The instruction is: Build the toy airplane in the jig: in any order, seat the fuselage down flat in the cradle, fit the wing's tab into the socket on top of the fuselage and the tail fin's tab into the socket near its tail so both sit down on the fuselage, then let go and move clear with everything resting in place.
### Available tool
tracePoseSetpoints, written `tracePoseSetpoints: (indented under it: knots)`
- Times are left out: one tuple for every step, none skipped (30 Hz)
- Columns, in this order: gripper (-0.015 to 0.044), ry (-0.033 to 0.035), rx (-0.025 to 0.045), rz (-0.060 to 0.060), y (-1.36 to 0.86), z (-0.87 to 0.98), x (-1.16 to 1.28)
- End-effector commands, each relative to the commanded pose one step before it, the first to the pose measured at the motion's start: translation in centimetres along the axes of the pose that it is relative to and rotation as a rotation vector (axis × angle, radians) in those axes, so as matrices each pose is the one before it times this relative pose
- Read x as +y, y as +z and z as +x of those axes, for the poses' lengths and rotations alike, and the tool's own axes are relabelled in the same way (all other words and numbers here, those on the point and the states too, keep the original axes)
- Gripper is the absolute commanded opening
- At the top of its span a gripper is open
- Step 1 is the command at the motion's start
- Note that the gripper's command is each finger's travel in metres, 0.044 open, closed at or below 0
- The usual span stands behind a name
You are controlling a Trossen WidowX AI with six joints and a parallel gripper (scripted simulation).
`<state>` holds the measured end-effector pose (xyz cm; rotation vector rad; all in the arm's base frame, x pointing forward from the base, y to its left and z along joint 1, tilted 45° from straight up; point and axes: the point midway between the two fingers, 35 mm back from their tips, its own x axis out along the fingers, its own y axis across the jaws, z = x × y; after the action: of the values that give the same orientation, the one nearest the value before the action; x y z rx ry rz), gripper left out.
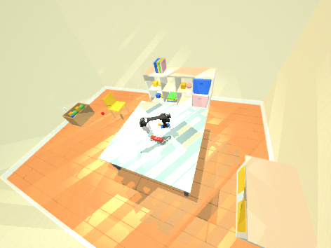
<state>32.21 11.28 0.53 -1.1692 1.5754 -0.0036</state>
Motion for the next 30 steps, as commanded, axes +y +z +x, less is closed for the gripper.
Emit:
tracePoseSetpoints:
  knots:
    - [0.0, -0.00266, -0.00222, -0.0763, -1.003, 0.147, -1.226]
    - [0.0, -0.00006, -0.00019, -0.0173, -0.226, 0.042, -0.237]
    - [0.0, -0.00009, -0.00016, -0.0173, -0.233, 0.043, -0.231]
    - [0.0, -0.00012, -0.00013, -0.0173, -0.239, 0.044, -0.224]
    - [0.0, -0.00014, -0.0001, -0.0173, -0.245, 0.044, -0.217]
    - [0.0, -0.00017, -0.00006, -0.0173, -0.25, 0.045, -0.209]
    - [0.0, -0.0002, -0.00003, -0.0173, -0.255, 0.046, -0.202]
    - [0.0, -0.00022, 0.00001, -0.0172, -0.261, 0.047, -0.194]
    - [0.0, -0.00024, 0.00005, -0.0172, -0.266, 0.048, -0.186]
    - [0.0, -0.00026, 0.00009, -0.0172, -0.27, 0.049, -0.178]
    - [0.0, -0.00028, 0.00013, -0.0172, -0.275, 0.049, -0.17]
    - [0.0, -0.00029, 0.00017, -0.0172, -0.279, 0.05, -0.162]
    - [0.0, -0.00031, 0.00021, -0.0172, -0.283, 0.051, -0.154]
    - [0.0, -0.00033, 0.00026, -0.0176, -0.293, 0.053, -0.149]
    - [0.0, -0.00034, 0.00031, -0.0176, -0.297, 0.054, -0.14]
    - [0.0, -0.00035, 0.00035, -0.0176, -0.301, 0.054, -0.131]
    - [0.0, -0.00036, 0.0004, -0.0176, -0.304, 0.055, -0.122]
    - [0.0, -0.00036, 0.00044, -0.0176, -0.306, 0.056, -0.113]
    - [0.0, -0.00036, 0.00049, -0.0176, -0.309, 0.057, -0.104]
    - [0.0, -0.00037, 0.00054, -0.0176, -0.311, 0.057, -0.095]
    - [0.0, -0.00036, 0.00059, -0.0176, -0.313, 0.058, -0.085]
    - [0.0, -0.00036, 0.00064, -0.0176, -0.315, 0.059, -0.076]
    - [0.0, -0.00035, 0.00068, -0.0176, -0.316, 0.059, -0.067]
    - [0.0, -0.00035, 0.00073, -0.0175, -0.318, 0.06, -0.057]
    - [0.0, -0.00034, 0.00078, -0.0176, -0.318, 0.061, -0.048]
    - [0.0, -0.00032, 0.00083, -0.0175, -0.319, 0.061, -0.039]
    - [0.0, -0.00031, 0.00088, -0.0175, -0.319, 0.062, -0.029]
    - [0.0, -0.00029, 0.00093, -0.0175, -0.319, 0.063, -0.02]
    - [0.0, -0.00027, 0.00097, -0.0175, -0.319, 0.063, -0.01]
    - [0.0, -0.00025, 0.00102, -0.0175, -0.318, 0.064, -0.001]
